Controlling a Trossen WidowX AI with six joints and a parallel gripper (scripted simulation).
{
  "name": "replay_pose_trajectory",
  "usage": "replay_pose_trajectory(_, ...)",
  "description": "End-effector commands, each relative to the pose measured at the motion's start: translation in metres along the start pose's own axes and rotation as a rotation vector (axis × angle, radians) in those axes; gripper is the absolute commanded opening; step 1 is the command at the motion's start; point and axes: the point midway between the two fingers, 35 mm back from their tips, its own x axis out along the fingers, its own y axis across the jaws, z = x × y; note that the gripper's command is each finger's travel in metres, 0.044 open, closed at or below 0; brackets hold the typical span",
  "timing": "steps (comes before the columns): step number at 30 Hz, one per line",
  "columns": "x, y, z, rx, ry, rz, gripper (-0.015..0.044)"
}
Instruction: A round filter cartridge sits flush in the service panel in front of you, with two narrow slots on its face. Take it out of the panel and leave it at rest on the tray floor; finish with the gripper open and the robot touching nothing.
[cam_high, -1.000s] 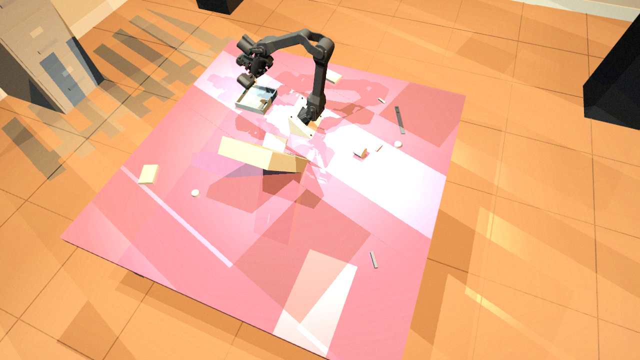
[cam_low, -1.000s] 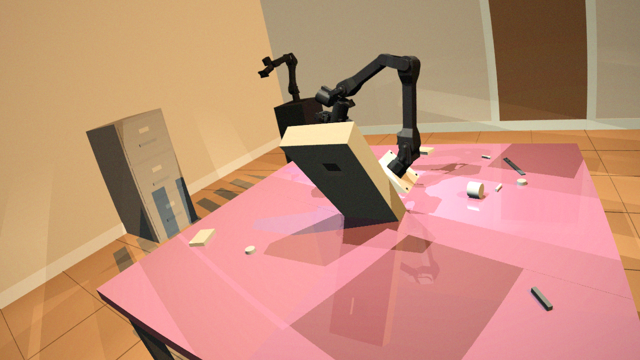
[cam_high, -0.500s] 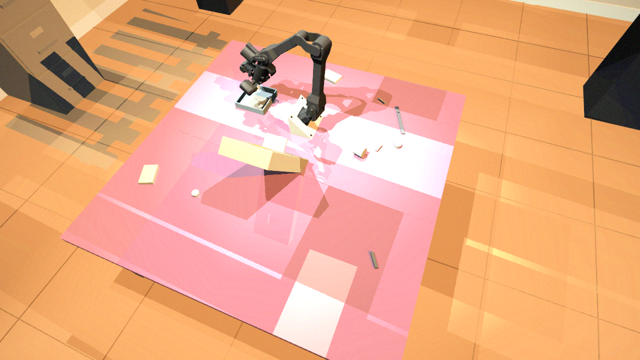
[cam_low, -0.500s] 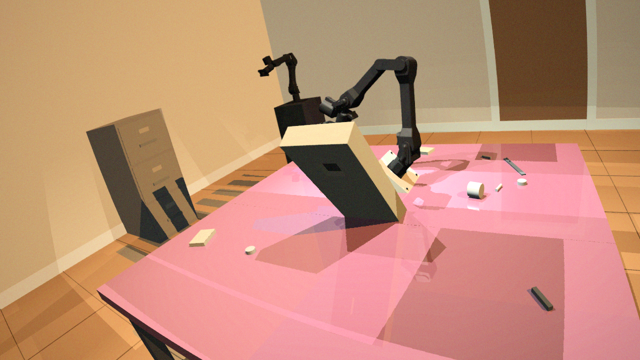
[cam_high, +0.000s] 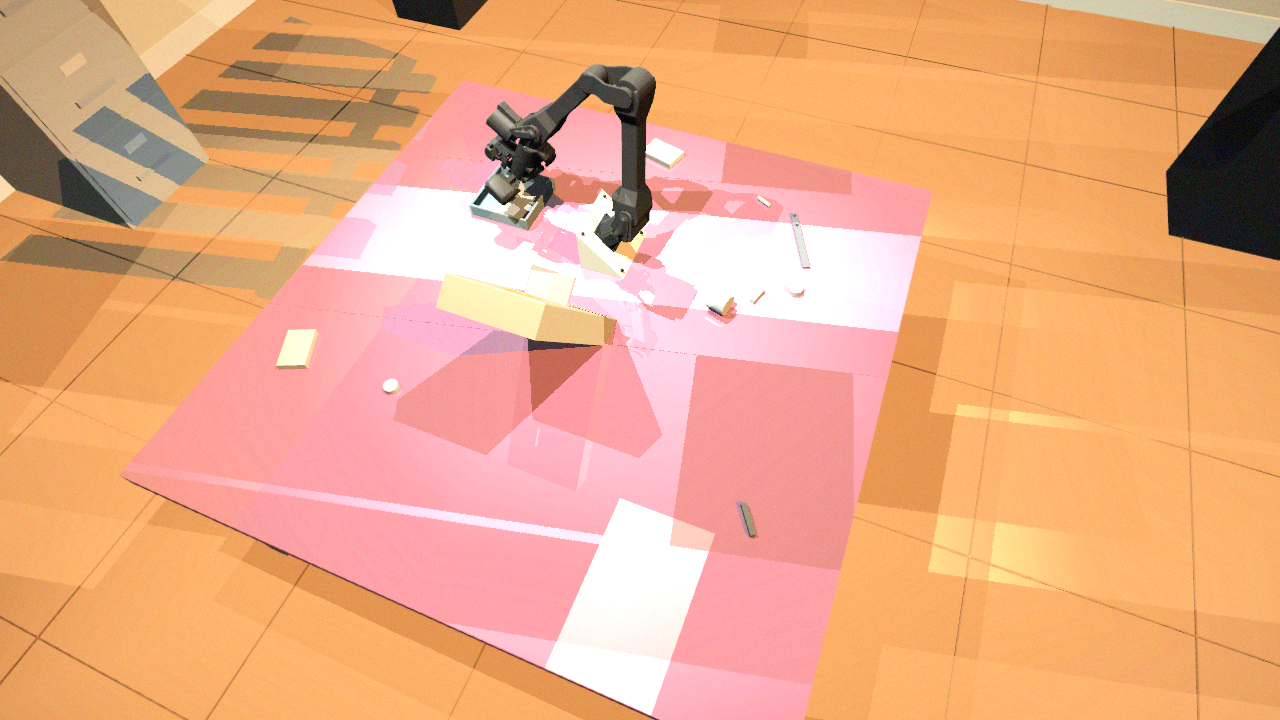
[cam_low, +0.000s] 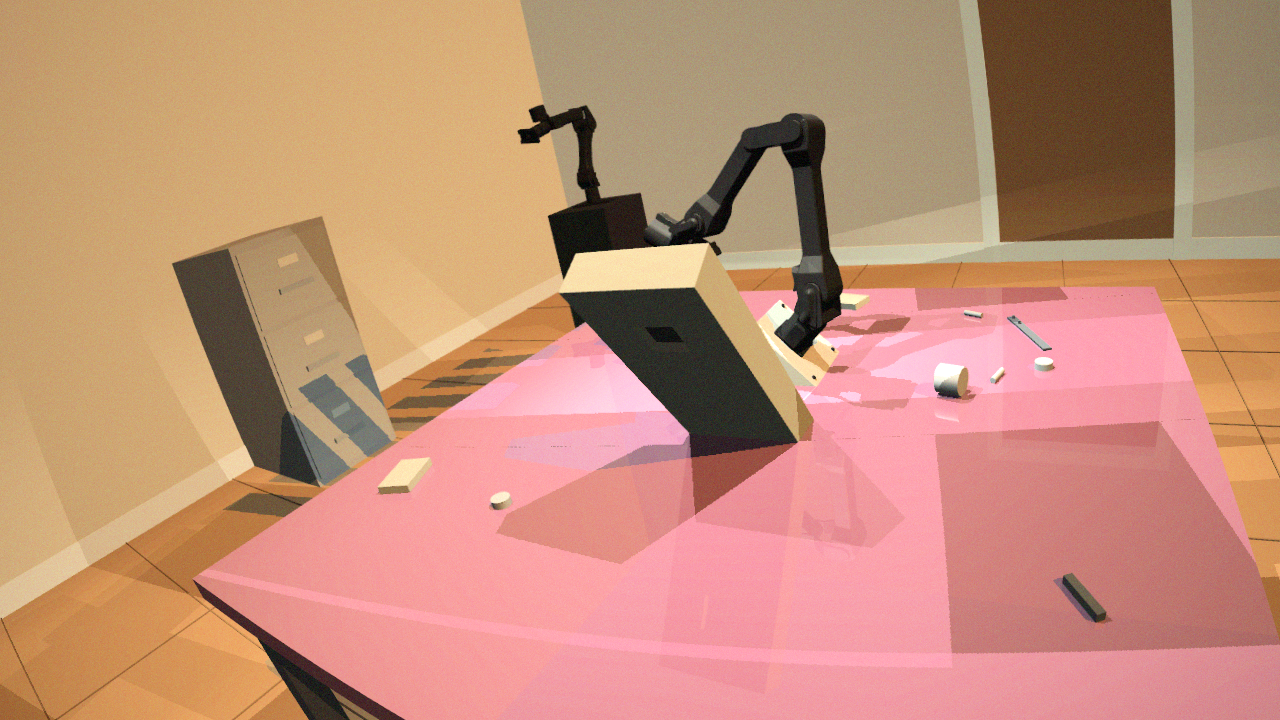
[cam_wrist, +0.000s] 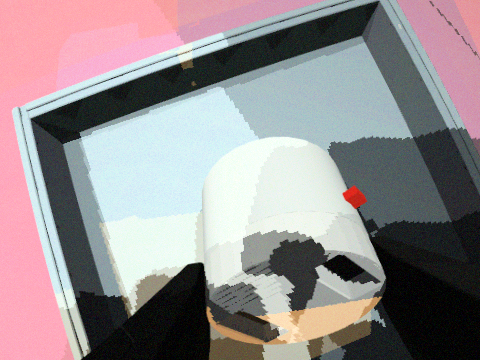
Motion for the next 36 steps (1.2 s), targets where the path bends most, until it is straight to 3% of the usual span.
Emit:
replay_pose_trajectory(1,-0.001,0.0,0.001,0.0,-0.002,0.0,0.0184)
replay_pose_trajectory(11,-0.001,0.0,0.001,0.0,-0.002,0.0,0.044)
replay_pose_trajectory(16,-0.003,0.0,0.003,0.0,-0.002,0.0,0.044)
replay_pose_trajectory(22,-0.062,0.0,0.034,0.0,0.0,0.001,0.044)
replay_pose_trajectory(36,-0.048,-0.001,0.03,-0.002,-0.003,-0.002,0.044)
